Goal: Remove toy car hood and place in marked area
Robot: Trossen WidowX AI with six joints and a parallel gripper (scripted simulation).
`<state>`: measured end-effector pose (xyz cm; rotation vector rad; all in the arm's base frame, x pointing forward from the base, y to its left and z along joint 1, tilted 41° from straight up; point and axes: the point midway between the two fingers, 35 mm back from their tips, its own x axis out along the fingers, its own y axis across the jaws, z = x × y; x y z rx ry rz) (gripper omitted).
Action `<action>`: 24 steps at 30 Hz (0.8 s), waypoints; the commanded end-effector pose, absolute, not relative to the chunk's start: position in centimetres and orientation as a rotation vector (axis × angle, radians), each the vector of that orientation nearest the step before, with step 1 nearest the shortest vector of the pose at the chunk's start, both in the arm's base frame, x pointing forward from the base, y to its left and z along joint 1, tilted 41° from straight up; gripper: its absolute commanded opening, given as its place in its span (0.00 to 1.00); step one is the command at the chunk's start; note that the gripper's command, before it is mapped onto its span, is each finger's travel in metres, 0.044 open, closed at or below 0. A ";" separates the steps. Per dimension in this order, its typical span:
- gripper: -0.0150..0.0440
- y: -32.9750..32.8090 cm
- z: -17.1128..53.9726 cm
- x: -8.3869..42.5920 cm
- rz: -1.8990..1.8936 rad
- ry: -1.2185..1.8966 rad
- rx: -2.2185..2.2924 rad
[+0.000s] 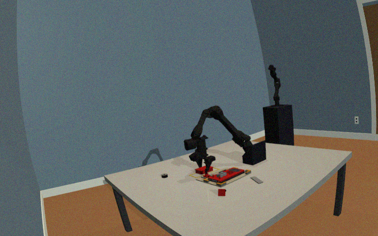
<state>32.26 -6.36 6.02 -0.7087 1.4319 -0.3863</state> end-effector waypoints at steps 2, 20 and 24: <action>0.25 -6.6 5.8 32.2 -0.386 1.435 -0.713; 0.79 -6.6 5.7 32.3 -0.387 1.432 -0.709; 0.97 -6.4 5.9 32.3 -0.387 1.433 -0.709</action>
